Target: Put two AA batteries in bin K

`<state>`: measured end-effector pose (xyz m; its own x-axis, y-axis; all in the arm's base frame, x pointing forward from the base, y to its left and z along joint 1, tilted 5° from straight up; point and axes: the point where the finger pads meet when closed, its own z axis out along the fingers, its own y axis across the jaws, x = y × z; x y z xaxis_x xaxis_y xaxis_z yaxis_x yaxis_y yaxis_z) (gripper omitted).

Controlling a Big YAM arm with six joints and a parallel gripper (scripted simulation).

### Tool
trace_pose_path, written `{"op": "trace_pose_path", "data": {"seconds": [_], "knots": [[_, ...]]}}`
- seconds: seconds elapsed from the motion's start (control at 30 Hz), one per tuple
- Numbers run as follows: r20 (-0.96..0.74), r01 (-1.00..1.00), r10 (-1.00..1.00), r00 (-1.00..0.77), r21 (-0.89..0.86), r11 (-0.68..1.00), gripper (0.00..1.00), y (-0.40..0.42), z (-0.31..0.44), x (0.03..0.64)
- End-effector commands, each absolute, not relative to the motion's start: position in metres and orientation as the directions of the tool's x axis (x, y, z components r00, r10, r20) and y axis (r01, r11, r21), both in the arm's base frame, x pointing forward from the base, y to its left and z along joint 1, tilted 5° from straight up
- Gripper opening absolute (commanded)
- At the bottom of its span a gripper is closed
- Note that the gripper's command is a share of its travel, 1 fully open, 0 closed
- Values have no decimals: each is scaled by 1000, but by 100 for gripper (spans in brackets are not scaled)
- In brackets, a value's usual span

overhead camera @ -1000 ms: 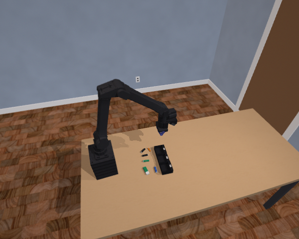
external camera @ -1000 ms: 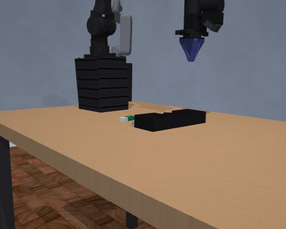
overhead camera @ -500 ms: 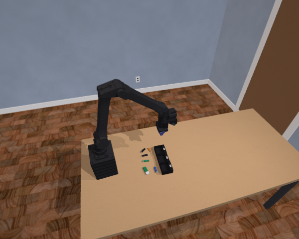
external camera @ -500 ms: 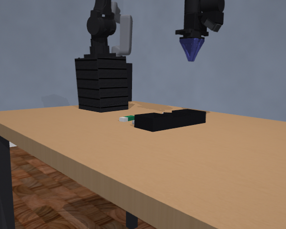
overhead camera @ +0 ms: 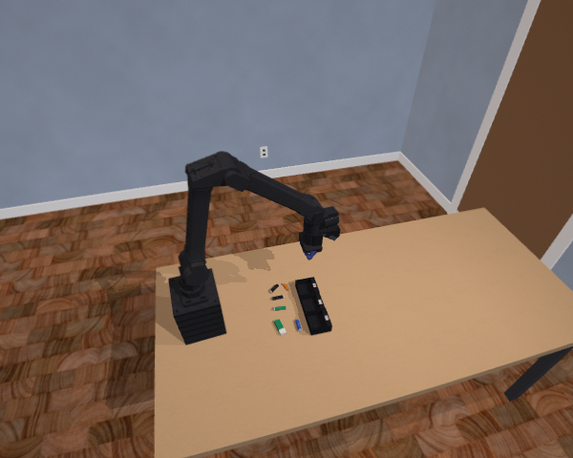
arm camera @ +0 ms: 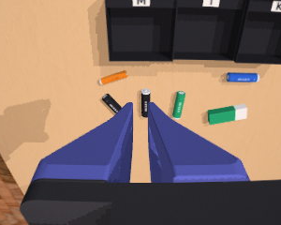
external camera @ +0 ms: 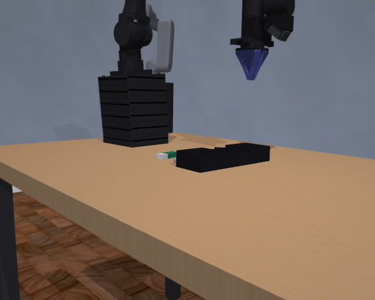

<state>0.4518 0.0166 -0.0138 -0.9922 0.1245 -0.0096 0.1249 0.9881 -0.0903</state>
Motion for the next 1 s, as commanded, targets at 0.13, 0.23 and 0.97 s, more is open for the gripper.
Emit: {"op": "trace_pose_path", "data": {"seconds": [0.13, 0.23, 0.97], "knots": [[-65, 228, 223, -973, -79, 970, 28, 6, -9, 450], [-27, 225, 223, -974, -90, 970, 28, -2, -42, 426], [-19, 203, 202, -979, -92, 975, 28, -47, -146, 307]]}}
